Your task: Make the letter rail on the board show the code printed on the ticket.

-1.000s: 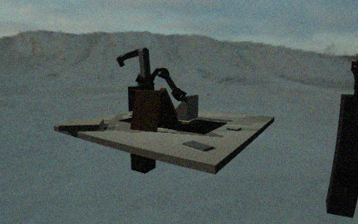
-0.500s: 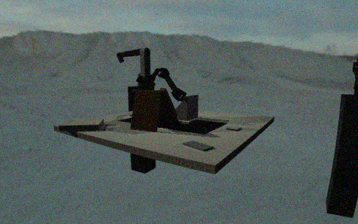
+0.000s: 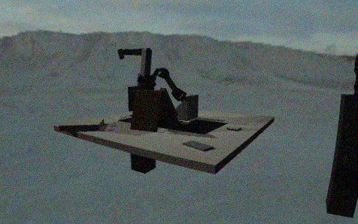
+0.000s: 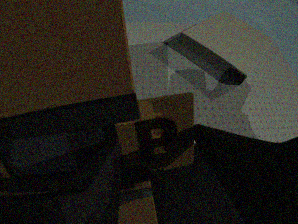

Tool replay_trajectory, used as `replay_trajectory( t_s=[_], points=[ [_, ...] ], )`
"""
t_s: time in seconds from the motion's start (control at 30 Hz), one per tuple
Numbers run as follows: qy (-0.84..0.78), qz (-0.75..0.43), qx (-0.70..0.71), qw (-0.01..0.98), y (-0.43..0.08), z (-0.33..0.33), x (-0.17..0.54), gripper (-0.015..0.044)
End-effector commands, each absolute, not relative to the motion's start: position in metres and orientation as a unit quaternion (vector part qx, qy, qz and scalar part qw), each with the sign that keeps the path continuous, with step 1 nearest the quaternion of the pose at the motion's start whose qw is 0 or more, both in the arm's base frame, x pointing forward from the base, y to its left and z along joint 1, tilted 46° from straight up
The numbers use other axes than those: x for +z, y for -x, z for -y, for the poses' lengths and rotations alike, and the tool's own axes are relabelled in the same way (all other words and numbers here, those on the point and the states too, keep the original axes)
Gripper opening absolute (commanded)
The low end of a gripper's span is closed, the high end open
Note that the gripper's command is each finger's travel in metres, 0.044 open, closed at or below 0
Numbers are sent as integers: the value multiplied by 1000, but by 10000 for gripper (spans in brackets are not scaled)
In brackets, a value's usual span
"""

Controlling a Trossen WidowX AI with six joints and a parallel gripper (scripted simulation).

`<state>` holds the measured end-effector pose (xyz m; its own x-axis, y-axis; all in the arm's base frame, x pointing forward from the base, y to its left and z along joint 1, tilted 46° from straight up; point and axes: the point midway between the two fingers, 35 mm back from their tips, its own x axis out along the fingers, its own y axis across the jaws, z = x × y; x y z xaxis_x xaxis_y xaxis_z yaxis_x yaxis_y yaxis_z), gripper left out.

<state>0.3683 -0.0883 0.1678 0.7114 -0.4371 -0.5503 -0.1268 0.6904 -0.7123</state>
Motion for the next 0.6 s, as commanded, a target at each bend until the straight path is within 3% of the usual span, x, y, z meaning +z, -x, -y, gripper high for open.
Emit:
replay_trajectory(
  t_s=[0.0, 0.57],
  points=[
    [382, -373, -92, 841, -366, 87, 162, 0],
    [382, -373, -92, 841, -365, 81, 156, 0]
  ],
)
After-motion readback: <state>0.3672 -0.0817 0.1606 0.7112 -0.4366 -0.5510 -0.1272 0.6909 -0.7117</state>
